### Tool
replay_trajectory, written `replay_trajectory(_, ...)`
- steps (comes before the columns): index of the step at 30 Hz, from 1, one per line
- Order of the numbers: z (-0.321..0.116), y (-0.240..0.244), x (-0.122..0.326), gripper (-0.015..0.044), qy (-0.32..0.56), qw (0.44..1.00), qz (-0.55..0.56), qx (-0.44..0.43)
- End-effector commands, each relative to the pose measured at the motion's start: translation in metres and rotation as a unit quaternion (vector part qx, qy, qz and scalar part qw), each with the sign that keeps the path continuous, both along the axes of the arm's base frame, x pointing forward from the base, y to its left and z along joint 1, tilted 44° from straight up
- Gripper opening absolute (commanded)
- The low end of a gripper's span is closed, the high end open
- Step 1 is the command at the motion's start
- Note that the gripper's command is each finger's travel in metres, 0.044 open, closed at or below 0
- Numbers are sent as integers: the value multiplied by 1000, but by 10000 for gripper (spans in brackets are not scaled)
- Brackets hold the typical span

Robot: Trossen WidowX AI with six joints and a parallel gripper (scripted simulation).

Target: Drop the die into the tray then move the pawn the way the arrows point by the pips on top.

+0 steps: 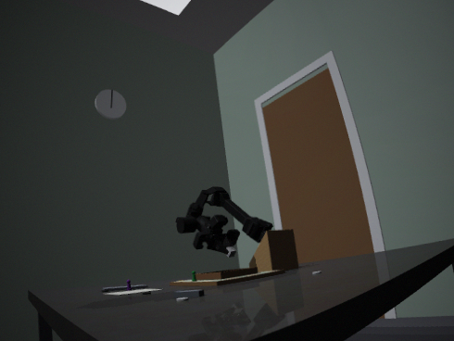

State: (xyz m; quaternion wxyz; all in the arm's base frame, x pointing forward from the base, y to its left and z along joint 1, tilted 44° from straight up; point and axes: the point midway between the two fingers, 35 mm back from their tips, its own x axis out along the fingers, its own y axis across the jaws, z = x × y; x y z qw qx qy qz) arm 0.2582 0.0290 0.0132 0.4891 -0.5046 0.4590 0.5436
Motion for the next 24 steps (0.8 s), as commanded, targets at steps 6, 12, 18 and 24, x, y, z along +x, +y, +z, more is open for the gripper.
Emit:
replay_trajectory(6, 33, 4, 10, 0, -19, 1000, 3, 7)
replay_trajectory(12, 34, 4, 11, 0, -19, 1000, 3, 7)
replay_trajectory(18, 33, 3, 11, 0, -18, 1000, 3, 4)
replay_trajectory(24, 33, 3, 11, 0, -18, 1000, 3, 4)
